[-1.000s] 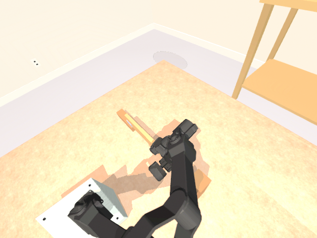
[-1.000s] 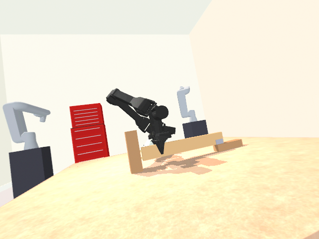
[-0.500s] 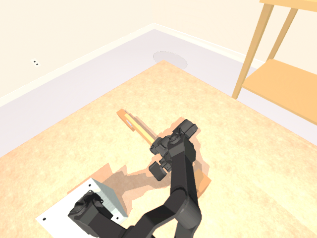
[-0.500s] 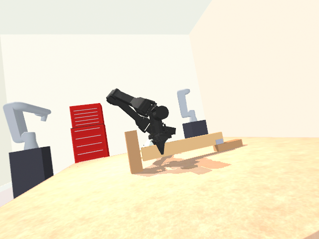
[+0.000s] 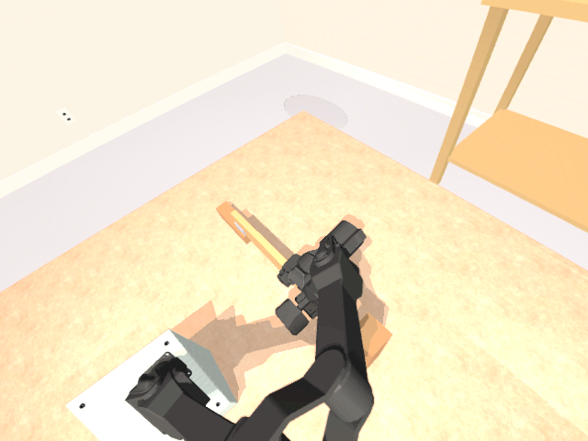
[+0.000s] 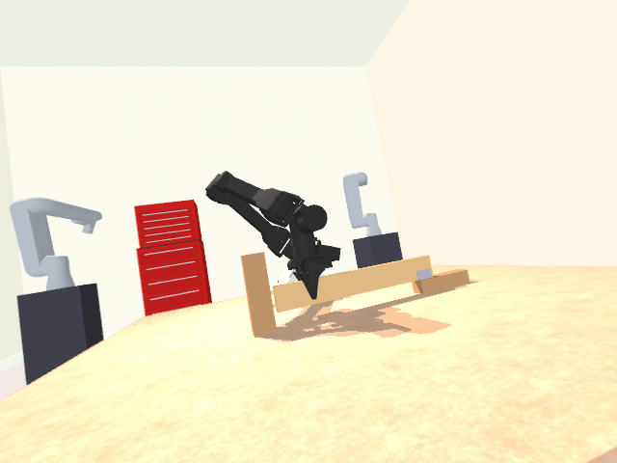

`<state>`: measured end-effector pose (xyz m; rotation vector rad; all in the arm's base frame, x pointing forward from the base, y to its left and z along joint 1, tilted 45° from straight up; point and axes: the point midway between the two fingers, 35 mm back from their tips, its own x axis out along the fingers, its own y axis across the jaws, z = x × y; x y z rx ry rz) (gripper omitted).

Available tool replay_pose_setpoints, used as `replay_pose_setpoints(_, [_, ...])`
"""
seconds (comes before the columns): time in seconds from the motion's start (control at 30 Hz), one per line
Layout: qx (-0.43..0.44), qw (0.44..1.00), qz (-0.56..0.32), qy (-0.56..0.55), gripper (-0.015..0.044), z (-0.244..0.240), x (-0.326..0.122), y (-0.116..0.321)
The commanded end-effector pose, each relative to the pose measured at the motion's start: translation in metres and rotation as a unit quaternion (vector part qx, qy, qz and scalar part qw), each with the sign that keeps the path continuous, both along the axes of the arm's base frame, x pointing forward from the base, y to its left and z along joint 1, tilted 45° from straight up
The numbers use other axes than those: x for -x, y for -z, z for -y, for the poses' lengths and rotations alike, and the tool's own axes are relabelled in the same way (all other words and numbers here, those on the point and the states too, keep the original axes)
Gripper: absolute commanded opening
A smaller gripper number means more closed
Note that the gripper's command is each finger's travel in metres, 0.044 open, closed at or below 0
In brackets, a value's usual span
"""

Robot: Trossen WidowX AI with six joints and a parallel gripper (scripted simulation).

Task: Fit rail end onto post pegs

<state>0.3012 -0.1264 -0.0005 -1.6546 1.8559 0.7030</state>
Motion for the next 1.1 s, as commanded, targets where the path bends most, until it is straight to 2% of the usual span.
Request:
replay_pose_setpoints(0.0, [0.0, 1.0, 0.002, -0.001, 0.0, -0.0022, -0.0007, -0.0003])
replay_pose_setpoints(1.07, [0.0, 1.0, 0.002, -0.001, 0.0, 0.0022, -0.0005, -0.006])
